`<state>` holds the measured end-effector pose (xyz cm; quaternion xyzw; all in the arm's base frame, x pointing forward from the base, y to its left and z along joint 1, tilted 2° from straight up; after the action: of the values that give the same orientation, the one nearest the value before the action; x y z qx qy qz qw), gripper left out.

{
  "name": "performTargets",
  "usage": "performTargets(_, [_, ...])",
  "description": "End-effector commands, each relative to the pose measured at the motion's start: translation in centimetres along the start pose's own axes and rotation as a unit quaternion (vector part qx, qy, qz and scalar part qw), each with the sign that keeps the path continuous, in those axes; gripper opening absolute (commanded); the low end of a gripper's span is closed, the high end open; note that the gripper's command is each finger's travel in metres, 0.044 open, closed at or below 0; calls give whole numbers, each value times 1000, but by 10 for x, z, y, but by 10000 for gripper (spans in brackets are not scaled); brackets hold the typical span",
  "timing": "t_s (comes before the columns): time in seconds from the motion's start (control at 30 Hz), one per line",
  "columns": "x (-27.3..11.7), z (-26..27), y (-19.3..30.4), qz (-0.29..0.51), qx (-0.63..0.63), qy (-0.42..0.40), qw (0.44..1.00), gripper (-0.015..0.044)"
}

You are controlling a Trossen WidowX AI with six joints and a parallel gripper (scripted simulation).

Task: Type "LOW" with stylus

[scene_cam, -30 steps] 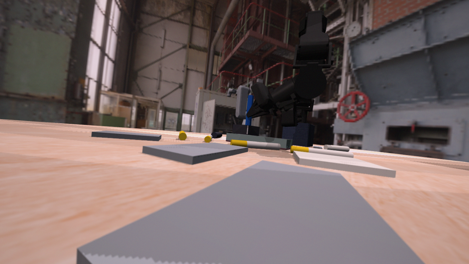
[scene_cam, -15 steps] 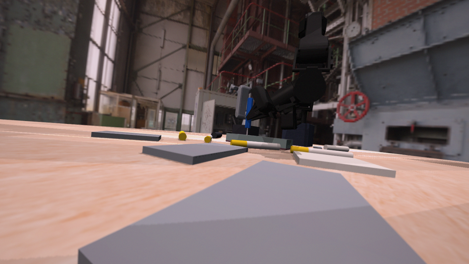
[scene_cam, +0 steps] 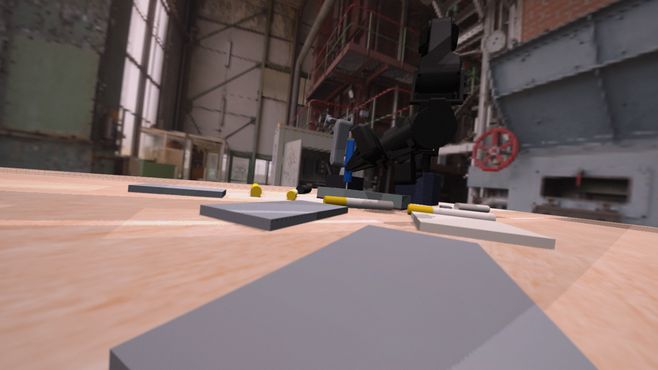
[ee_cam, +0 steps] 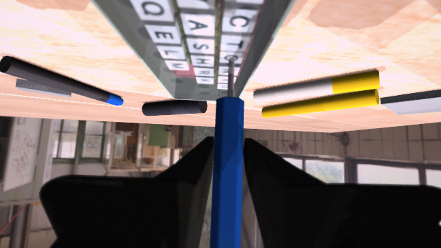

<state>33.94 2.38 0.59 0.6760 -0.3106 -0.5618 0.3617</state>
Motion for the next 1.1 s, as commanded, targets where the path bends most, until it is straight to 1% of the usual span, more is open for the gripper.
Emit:
performTargets(0.0, [1,0,-2,2,-2,1,1000,81])
performTargets(0.4, [1,0,-1,2,-2,1,1000,81])
performTargets(0.7, [-17,-2,30,2,-1,1,1000,81])
performTargets(0.87, [-17,-3,28,0,2,1,1000,85])
performTargets(1.03, [-17,-3,28,0,2,1,1000,51])
performTargets(1.07, [-18,-3,28,0,2,1,1000,25])
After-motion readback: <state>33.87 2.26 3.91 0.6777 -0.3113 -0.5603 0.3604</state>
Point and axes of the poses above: the point midway between the two fingers, 35 mm back from their tips, its own x axis out along the fingers, its own z axis across the jaws, y = z × x, the point moved 1 cm from there along -x, back along the fingers, and after that the axes turned 4 degrees about x, right-handed, at the moved point
